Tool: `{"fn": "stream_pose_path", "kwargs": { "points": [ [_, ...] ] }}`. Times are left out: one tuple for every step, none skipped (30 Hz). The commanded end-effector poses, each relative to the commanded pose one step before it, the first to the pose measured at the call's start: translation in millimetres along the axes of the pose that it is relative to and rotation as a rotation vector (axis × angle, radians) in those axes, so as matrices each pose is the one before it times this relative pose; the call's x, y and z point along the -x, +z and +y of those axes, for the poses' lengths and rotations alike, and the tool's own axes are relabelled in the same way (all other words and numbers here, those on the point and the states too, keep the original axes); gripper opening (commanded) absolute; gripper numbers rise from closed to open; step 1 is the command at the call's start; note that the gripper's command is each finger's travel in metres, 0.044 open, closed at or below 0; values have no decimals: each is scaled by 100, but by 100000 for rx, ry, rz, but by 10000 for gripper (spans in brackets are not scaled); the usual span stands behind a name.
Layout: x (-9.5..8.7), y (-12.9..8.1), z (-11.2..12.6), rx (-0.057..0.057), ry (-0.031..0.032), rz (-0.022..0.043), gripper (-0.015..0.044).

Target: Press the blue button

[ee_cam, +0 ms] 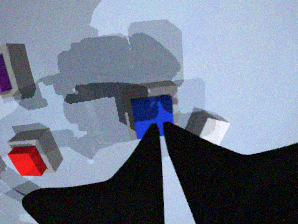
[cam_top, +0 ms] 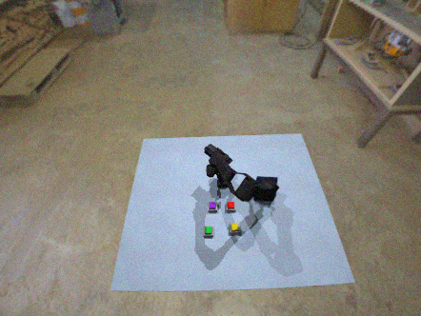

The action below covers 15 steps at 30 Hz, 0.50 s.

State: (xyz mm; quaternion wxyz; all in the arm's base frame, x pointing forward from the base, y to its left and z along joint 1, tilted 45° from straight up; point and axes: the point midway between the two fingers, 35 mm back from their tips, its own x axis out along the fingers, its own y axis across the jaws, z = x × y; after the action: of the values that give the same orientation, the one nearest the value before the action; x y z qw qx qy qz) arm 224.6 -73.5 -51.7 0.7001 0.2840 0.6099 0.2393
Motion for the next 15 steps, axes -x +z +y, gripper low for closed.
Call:
{"fn": "stream_pose_path", "kwargs": {
  "points": [
    [-965, -194, 172, -803, 797, 375, 20],
    [-165, -1, 3, 1, 10, -2, 20],
    [-165, -2, 4, 2, 12, -2, 20],
    [-164, -3, 5, 2, 13, -2, 20],
    [-164, -4, 6, 2, 14, -1, 20],
    [-163, -5, 6, 2, 16, -1, 20],
    [-163, -6, 7, 3, 17, -1, 20],
    [-162, -7, 8, 3, 19, -1, 20],
    [-162, -8, 9, 3, 20, 0, 20],
    [-134, -7, 8, 3, 18, 0, 20],
    [-80, -5, 5, 2, 11, 0, 20],
    [-27, -2, 2, 1, 4, 0, 20],
    [0, 0, 0, 0, 0, 0, 20],
    [0, 0, 0, 0, 0, 0, 20],
    [0, 0, 0, 0, 0, 0, 20]
  ]
}}
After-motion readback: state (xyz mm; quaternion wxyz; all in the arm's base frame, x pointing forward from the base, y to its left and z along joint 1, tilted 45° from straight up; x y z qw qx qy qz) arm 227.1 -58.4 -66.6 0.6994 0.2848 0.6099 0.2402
